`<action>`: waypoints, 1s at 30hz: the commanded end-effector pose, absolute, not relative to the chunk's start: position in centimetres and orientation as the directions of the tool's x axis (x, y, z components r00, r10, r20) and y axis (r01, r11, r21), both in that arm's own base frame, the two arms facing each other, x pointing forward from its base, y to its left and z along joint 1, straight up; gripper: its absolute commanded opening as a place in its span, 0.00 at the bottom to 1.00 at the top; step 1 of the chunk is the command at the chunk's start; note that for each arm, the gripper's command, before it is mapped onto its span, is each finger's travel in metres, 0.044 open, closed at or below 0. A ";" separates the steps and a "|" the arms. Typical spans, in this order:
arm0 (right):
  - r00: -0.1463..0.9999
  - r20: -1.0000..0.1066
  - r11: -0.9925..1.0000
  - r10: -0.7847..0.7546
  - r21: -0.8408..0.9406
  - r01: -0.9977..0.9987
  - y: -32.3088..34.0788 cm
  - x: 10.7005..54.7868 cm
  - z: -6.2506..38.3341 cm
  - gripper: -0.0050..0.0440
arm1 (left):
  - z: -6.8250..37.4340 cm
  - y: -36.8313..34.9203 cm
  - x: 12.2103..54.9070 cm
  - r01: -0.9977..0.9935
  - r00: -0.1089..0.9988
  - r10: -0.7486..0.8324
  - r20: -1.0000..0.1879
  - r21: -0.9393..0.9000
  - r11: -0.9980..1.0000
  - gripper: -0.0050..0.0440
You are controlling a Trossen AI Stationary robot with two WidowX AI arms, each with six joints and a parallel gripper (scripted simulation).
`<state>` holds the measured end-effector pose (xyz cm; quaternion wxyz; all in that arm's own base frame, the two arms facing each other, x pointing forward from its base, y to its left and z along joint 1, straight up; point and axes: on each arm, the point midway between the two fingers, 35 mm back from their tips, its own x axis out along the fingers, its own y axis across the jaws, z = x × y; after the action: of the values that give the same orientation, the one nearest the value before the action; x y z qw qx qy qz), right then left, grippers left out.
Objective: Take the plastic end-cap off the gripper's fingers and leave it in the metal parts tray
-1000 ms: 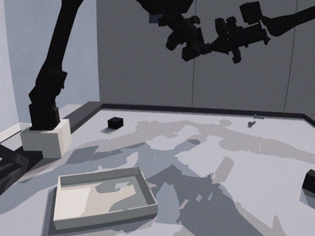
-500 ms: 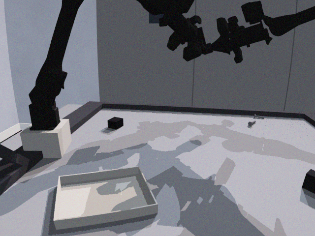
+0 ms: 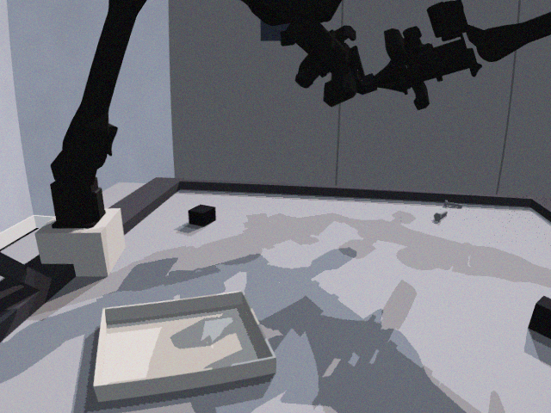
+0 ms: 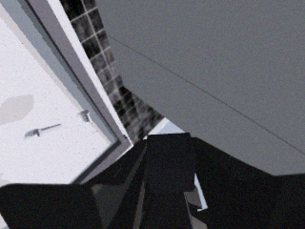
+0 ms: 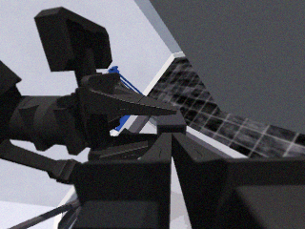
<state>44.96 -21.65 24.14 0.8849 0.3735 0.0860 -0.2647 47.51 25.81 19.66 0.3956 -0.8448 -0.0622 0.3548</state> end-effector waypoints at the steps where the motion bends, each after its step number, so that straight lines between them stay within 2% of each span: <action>1: 0.852 -0.306 0.586 -0.425 0.625 0.517 -21.5 43.6 26.6 0.10 | 20.7 27.0 46.7 -0.148 0.730 0.420 -0.540 -0.724 -0.674 0.10; 30: 0.840 -0.319 0.574 -0.440 0.619 0.536 -21.0 41.2 26.9 0.10 | 20.7 27.0 46.7 -0.148 0.730 0.420 -0.540 -0.724 -0.674 0.10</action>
<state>41.72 -21.28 26.16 0.8836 0.3709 0.0705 -0.2771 46.49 27.22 19.12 0.3883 -0.8395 -0.0753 0.3725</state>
